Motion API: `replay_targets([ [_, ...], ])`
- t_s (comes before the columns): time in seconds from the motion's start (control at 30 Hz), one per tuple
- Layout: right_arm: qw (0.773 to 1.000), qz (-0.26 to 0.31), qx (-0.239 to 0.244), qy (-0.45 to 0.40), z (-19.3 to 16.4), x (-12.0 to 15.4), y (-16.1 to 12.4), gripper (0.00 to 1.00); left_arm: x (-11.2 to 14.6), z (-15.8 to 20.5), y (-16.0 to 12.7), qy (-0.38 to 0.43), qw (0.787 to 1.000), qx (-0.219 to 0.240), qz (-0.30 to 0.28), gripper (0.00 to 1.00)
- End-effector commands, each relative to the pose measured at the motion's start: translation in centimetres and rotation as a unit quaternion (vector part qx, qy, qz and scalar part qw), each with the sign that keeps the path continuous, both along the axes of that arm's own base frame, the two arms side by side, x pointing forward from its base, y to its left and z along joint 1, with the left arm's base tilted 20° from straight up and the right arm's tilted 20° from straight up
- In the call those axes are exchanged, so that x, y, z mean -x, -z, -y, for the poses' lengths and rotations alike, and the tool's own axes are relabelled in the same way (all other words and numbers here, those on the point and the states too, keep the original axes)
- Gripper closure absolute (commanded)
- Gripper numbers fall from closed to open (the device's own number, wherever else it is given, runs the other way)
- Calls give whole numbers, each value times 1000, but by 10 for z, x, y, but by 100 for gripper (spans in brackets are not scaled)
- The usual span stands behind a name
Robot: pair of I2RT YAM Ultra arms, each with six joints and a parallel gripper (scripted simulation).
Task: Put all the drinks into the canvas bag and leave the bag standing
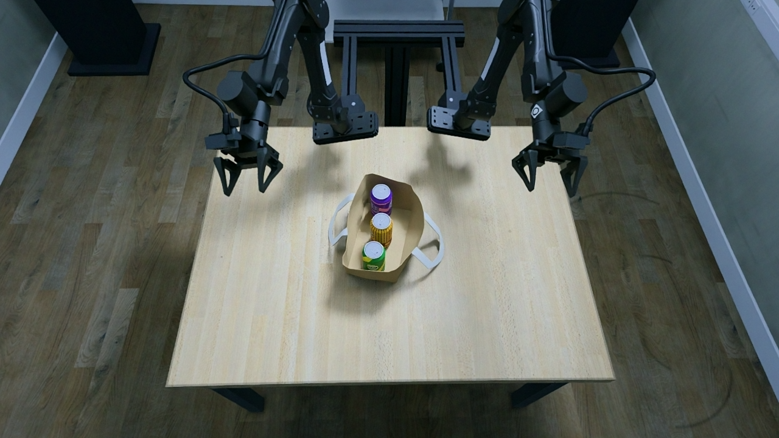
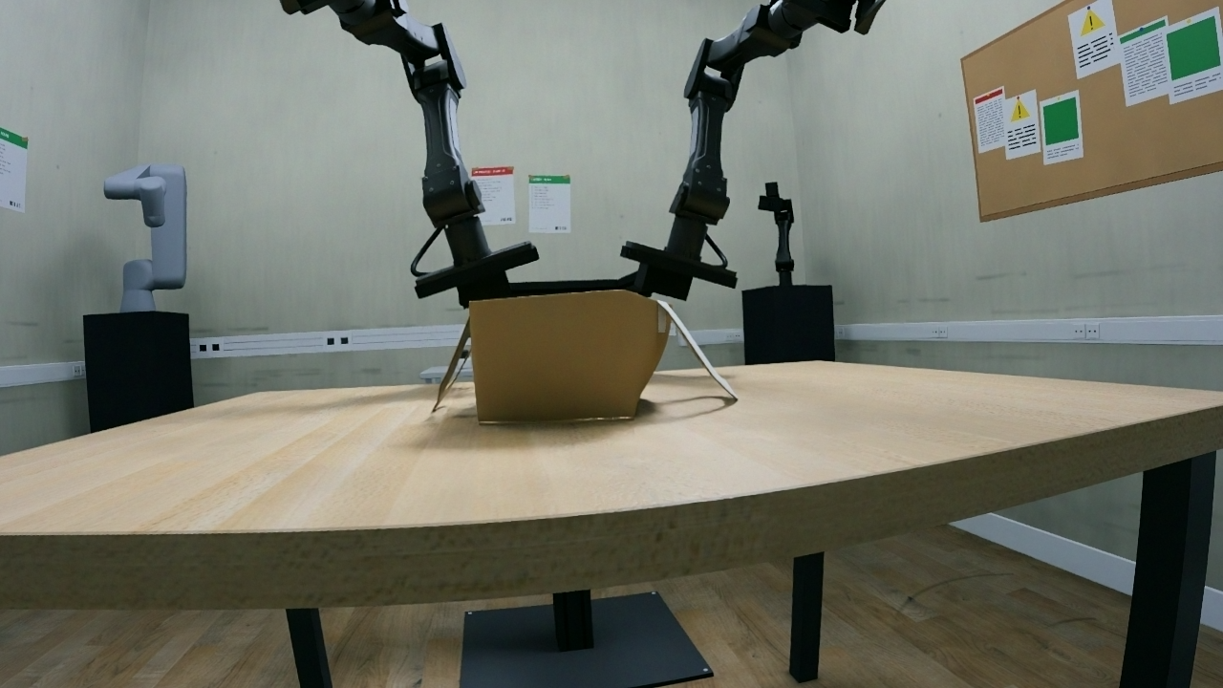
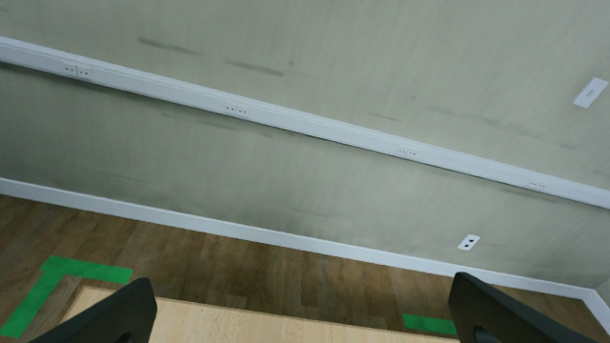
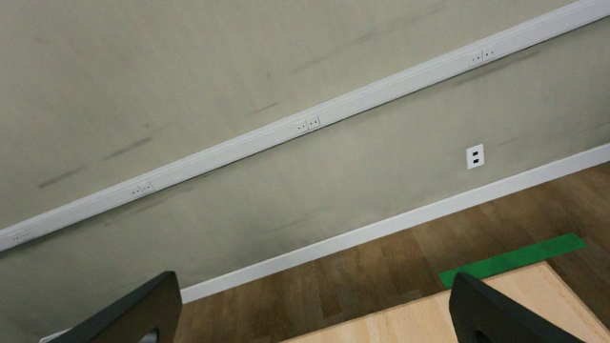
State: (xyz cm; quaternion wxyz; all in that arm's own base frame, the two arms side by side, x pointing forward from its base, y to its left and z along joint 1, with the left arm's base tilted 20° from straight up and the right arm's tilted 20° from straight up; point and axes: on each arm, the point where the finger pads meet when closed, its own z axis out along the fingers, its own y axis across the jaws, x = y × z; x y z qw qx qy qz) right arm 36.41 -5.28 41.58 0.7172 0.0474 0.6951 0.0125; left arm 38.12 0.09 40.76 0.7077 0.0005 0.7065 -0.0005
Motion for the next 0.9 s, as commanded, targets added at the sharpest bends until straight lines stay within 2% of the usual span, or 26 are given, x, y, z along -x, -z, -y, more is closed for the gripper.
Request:
replay_targets([
  [0.0, 1000, 12, 3, -7, -4, 8, -9, 14, 9, 3, -30, 9, 999, 1, 31, 0],
  [0.87, 1000, 8, 2, -4, -1, 8, -5, 14, 9, 2, -32, 6, 999, 1, 34, 0],
])
